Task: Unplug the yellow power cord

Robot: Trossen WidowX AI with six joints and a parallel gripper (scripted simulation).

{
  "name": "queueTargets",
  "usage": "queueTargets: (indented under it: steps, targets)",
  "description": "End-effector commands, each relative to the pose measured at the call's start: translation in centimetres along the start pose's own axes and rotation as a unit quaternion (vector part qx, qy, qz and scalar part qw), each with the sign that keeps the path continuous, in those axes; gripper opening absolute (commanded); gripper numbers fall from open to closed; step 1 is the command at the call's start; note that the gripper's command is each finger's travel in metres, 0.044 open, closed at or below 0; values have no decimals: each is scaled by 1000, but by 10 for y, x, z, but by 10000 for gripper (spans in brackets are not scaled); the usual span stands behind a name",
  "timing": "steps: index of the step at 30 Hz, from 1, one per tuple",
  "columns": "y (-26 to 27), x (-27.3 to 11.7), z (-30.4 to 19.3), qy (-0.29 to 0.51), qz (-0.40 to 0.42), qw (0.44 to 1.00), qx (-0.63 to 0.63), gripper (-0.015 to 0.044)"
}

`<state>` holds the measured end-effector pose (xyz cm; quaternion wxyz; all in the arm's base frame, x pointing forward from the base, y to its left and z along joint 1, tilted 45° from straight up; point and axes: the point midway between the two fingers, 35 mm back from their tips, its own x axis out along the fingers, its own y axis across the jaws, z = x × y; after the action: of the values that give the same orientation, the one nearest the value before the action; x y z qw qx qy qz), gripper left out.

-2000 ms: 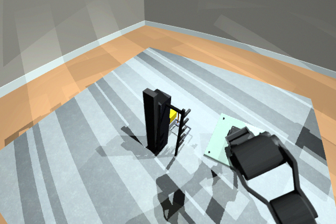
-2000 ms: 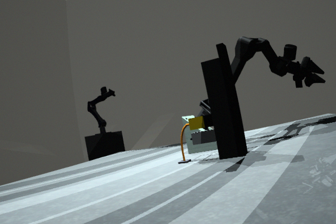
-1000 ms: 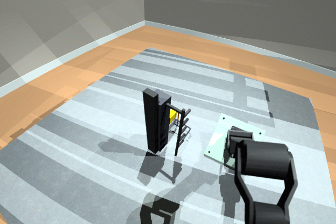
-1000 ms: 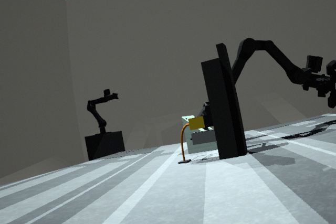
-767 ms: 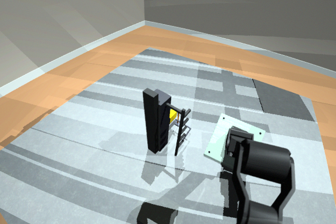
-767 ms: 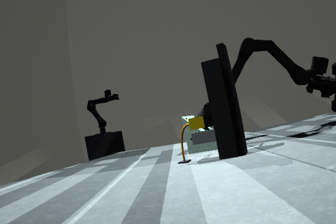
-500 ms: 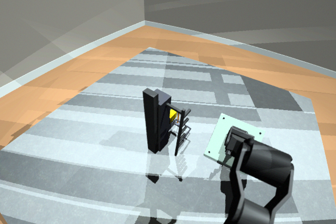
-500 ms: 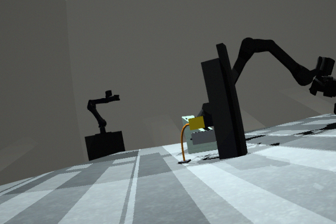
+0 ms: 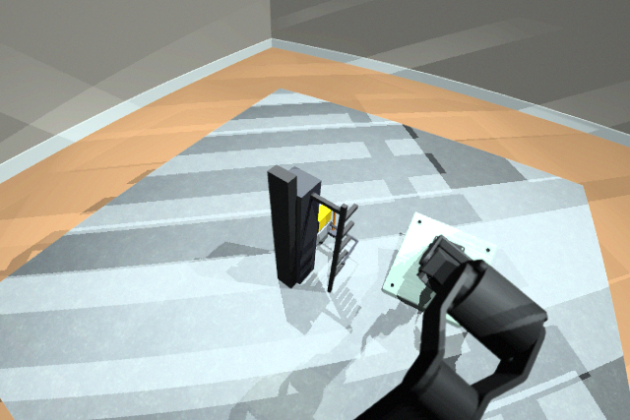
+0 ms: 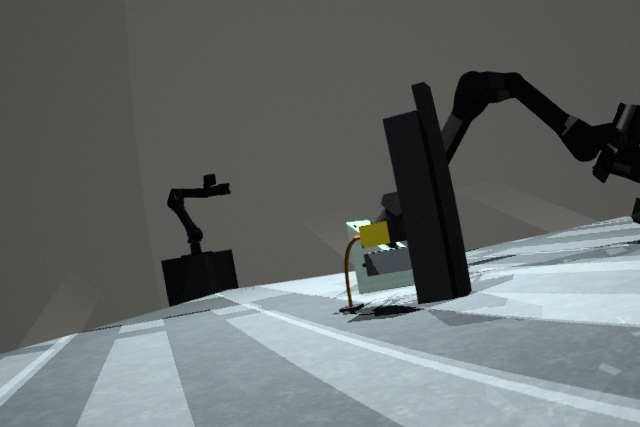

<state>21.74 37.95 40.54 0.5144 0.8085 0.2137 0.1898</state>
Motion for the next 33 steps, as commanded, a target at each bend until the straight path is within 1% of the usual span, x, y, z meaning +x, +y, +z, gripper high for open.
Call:
queueTargets:
  steps: [1, 9, 17, 25, 33]
  targets:
    - [-2, 16, 24, -21, -9, 999, -33, 160]
    - [1, 43, 82, -69, -30, 993, -90, 160]
    - [7, 60, 146, -118, -58, 982, -138, 160]
    - [14, 66, 213, -166, -92, 966, -177, 160]
    - [22, 60, 281, -212, -130, 947, -205, 160]
